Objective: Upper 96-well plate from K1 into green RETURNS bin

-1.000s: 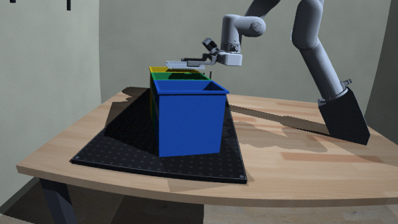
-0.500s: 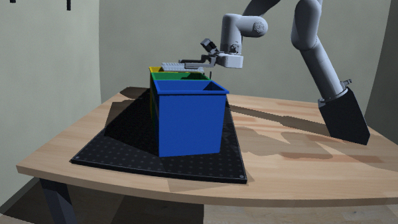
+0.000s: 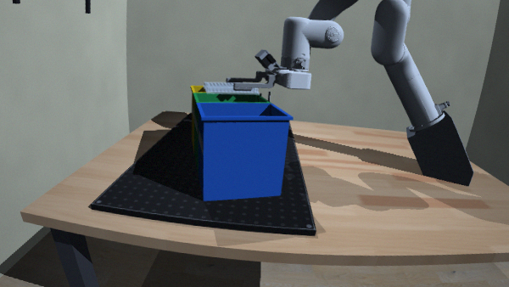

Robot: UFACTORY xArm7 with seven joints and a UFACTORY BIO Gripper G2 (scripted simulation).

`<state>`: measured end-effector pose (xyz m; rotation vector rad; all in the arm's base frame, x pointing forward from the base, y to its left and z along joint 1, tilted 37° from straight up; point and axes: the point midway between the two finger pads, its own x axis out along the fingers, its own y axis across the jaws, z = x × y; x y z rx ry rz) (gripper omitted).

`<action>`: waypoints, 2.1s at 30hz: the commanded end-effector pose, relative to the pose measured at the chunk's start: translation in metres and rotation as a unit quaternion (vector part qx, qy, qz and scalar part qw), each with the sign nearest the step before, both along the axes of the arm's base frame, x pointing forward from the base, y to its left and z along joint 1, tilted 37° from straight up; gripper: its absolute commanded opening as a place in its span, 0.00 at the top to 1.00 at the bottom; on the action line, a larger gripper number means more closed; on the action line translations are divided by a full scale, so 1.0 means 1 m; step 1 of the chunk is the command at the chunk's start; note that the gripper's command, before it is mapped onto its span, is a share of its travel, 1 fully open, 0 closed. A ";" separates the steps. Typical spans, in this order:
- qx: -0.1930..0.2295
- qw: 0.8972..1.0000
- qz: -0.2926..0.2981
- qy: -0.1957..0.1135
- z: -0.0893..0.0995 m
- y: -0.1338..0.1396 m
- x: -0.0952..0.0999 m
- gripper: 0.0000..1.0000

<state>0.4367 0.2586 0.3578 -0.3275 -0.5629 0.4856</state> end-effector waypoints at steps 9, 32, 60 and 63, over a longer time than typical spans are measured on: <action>0.007 1.000 -0.005 -0.006 0.004 -0.001 0.001 1.00; 0.003 1.000 0.000 -0.005 0.001 -0.001 0.002 1.00; 0.003 1.000 0.000 -0.005 -0.023 -0.007 0.019 1.00; 0.003 1.000 0.000 -0.005 -0.022 -0.007 0.019 1.00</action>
